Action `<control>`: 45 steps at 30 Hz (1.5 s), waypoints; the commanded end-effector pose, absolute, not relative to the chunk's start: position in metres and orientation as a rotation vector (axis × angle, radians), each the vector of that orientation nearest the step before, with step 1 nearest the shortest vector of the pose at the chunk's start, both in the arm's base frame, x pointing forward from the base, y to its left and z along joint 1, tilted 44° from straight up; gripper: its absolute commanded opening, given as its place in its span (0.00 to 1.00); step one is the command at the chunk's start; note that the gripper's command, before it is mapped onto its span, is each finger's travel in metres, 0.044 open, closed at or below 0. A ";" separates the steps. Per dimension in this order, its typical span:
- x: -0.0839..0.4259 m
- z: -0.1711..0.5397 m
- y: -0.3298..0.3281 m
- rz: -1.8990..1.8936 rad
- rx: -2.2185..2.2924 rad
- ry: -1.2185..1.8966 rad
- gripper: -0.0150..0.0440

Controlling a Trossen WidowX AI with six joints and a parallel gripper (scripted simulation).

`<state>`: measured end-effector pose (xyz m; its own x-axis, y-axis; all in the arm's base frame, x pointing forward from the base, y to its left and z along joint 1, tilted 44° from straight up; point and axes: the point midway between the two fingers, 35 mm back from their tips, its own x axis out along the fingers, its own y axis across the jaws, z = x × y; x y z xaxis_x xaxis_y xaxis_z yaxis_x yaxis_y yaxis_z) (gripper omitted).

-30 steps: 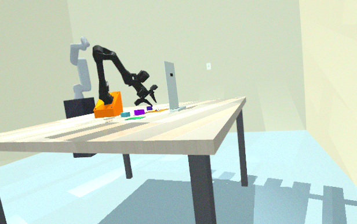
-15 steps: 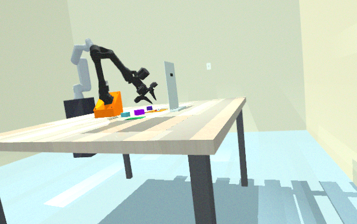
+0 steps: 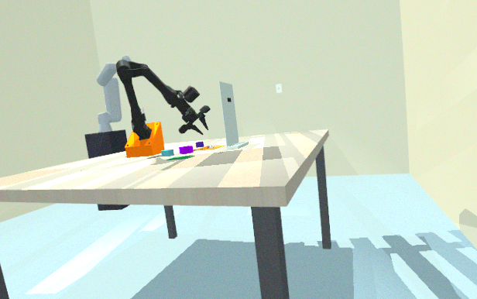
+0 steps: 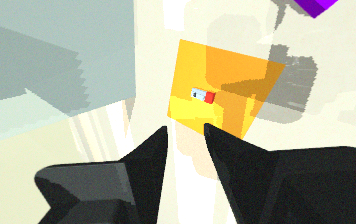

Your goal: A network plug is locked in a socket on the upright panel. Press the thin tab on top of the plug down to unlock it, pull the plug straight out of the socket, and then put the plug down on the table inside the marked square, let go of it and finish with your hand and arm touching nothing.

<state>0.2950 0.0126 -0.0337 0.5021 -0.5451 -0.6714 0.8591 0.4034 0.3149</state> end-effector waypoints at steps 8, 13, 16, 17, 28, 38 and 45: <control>0.298 -0.021 0.023 -0.935 0.708 0.504 0.52; 0.297 -0.015 0.028 -0.935 0.707 0.503 0.52; 0.297 -0.012 0.031 -0.935 0.707 0.503 0.52; 0.297 -0.010 0.031 -0.935 0.707 0.503 0.52; 0.294 0.003 0.041 -0.933 0.705 0.500 0.52; 0.299 0.015 0.058 -0.936 0.703 0.512 0.52; 0.301 0.031 0.075 -0.930 0.693 0.532 0.52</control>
